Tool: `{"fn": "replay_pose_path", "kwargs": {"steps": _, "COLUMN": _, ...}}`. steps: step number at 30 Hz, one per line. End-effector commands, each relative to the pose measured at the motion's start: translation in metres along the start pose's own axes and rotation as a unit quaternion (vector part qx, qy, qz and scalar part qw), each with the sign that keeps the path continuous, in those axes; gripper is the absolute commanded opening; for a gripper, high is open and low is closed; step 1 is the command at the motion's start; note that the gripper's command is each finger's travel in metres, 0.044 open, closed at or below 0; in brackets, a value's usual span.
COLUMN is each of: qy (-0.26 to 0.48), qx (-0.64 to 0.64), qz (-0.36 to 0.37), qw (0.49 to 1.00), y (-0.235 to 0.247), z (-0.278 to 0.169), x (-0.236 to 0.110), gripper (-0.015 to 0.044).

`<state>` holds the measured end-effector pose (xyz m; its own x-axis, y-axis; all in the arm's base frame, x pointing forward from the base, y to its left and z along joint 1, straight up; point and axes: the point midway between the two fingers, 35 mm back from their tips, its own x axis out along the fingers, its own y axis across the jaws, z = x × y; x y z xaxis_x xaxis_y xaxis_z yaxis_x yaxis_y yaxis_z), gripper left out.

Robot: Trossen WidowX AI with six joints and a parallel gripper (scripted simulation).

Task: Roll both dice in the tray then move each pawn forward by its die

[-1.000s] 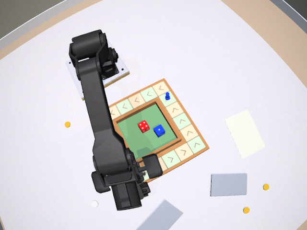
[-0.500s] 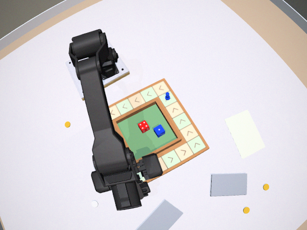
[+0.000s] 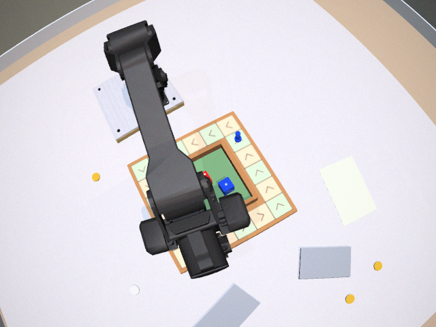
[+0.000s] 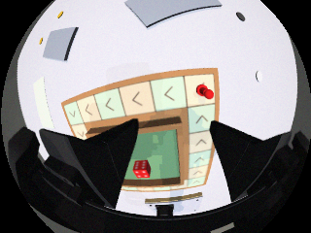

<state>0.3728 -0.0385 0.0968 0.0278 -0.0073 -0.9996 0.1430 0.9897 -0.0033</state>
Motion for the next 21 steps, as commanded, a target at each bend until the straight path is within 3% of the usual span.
{"fn": "replay_pose_path", "kwargs": {"steps": 1, "qy": -0.002, "qx": -0.015, "qz": 0.004, "qw": 1.0, "y": 0.059, "z": -0.037, "x": -0.009, "gripper": 0.023}}
{"fn": "replay_pose_path", "kwargs": {"steps": 3, "qy": -0.001, "qx": -0.018, "qz": 0.005, "qw": 1.0, "y": 0.084, "z": -0.06, "x": -0.01, "gripper": 0.02}}
{"fn": "replay_pose_path", "kwargs": {"steps": 12, "qy": 0.004, "qx": -0.033, "qz": 0.008, "qw": 0.999, "y": 0.149, "z": -0.187, "x": -0.004, "gripper": 0.02}}
{"fn": "replay_pose_path", "kwargs": {"steps": 21, "qy": 0.004, "qx": -0.034, "qz": 0.008, "qw": 0.999, "y": 0.148, "z": -0.2, "x": -0.003, "gripper": 0.02}}
